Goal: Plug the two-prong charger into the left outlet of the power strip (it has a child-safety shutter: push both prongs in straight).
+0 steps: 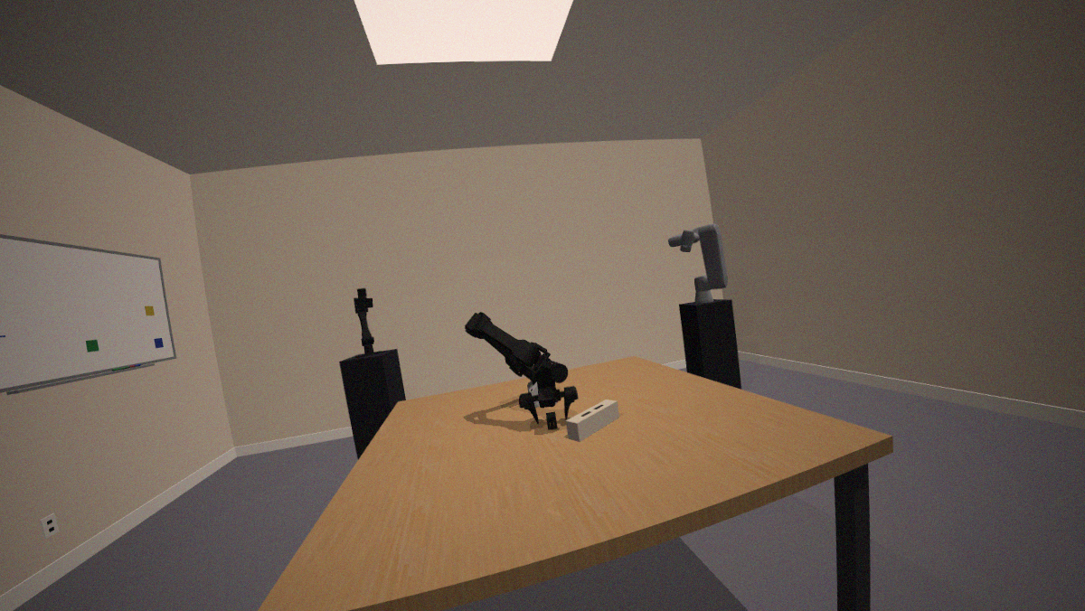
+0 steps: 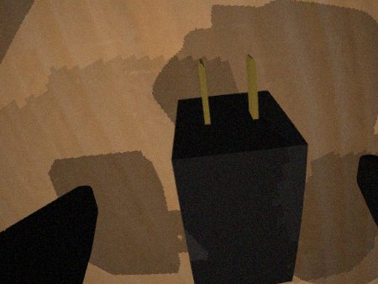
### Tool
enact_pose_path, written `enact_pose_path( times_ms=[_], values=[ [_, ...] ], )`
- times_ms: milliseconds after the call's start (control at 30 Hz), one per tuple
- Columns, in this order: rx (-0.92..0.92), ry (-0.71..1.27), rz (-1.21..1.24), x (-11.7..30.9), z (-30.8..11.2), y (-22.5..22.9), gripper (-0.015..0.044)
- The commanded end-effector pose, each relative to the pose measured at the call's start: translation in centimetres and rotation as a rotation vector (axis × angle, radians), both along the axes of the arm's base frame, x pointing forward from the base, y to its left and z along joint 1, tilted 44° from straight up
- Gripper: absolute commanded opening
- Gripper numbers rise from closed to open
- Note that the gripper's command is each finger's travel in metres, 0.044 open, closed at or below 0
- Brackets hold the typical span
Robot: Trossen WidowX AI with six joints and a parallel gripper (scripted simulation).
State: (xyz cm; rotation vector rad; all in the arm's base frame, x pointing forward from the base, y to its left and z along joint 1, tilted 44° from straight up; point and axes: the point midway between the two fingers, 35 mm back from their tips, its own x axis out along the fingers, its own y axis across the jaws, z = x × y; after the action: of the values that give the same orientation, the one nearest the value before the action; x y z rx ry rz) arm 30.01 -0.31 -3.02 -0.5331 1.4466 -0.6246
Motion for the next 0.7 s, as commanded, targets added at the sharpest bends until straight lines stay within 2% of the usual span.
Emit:
enact_pose_path(
  times_ms=[0,167,567,667],
  values=[
    [-0.008,0.009,0.002,-0.18,-0.59,-0.65,0.0440],
    [-0.008,0.009,0.002,-0.18,-0.75,-0.82,0.0440],
    [-0.002,0.002,-0.002,-0.03,-0.54,-0.58,0.0125],
    [-0.002,0.002,-0.002,-0.03,-0.54,-0.58,0.0105]
  ],
)
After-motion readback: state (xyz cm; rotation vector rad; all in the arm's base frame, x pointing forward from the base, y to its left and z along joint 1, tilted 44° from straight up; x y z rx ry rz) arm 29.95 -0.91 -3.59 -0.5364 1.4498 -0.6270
